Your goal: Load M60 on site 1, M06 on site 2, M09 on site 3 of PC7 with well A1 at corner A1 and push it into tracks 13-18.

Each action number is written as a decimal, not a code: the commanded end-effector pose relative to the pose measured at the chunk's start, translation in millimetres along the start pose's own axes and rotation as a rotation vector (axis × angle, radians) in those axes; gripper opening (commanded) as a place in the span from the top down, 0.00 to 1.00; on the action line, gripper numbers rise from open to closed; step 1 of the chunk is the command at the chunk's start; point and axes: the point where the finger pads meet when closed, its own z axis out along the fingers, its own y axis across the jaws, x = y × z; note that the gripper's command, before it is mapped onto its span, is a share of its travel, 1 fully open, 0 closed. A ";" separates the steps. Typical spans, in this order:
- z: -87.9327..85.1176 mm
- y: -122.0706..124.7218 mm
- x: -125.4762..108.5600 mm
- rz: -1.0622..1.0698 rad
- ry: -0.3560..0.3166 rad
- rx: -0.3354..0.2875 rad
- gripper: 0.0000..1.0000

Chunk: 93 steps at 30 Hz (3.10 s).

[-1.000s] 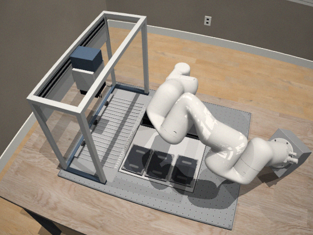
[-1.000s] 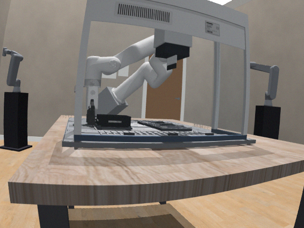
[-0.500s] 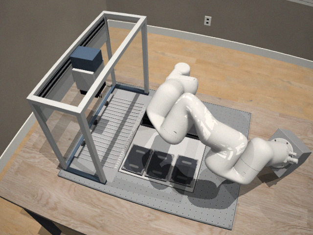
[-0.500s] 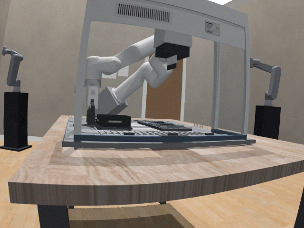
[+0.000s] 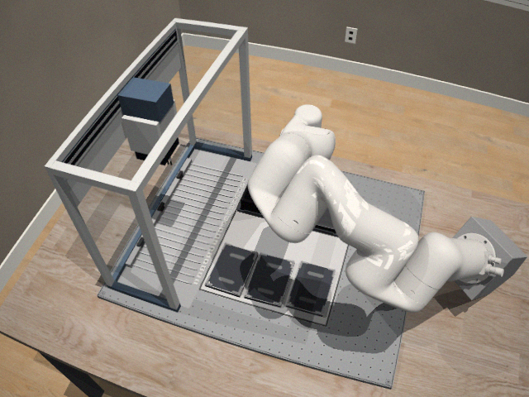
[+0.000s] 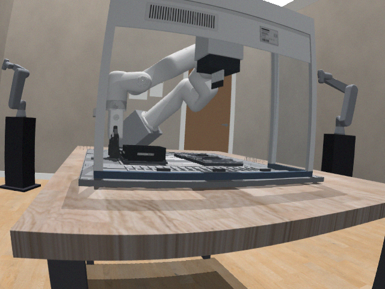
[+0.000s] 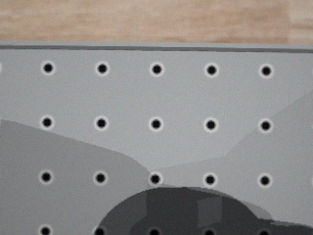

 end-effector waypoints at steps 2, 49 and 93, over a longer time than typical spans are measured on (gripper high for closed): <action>-1.6 -1.2 5.2 -0.001 0.003 0.003 0.00; -1.7 -1.2 32.6 -0.001 0.003 0.003 0.00; -33.4 -1.2 39.6 -0.001 0.003 0.003 0.00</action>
